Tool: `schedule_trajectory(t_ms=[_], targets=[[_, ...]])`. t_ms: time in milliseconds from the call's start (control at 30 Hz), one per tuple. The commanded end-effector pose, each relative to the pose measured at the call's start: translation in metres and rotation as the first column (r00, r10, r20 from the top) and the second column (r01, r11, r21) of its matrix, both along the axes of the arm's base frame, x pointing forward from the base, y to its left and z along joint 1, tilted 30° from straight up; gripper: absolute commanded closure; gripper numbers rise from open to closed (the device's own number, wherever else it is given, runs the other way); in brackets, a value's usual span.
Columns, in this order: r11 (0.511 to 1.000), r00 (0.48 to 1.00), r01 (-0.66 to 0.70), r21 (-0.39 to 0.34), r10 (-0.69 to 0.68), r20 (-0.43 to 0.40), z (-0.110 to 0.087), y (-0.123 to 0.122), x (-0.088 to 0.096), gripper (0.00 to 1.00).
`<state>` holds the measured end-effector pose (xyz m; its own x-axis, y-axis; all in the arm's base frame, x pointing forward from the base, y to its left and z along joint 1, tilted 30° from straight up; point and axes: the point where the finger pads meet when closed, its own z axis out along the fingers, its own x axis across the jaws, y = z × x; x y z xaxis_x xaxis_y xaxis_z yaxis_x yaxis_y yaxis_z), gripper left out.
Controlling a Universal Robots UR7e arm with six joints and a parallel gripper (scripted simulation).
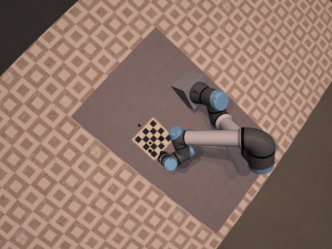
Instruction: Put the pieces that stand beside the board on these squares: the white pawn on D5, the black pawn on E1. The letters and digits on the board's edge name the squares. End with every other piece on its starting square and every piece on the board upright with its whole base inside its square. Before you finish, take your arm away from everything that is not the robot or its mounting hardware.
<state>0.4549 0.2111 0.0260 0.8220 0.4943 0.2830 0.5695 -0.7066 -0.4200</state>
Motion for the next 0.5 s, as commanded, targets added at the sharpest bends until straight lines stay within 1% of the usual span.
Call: schedule_trajectory(t_ms=[0, 267, 367, 467], targets=[[1.000, 1.000, 0.000, 0.000, 0.000, 0.001, 0.000, 0.000, 0.000, 1.00], [1.000, 1.000, 0.000, 0.000, 0.000, 0.001, 0.006, -0.003, 0.000, 1.00], [1.000, 1.000, 0.000, 0.000, 0.000, 0.001, 0.015, -0.009, 0.000, 1.00], [1.000, 1.000, 0.000, 0.000, 0.000, 0.001, 0.029, -0.017, 0.001, 1.00]])
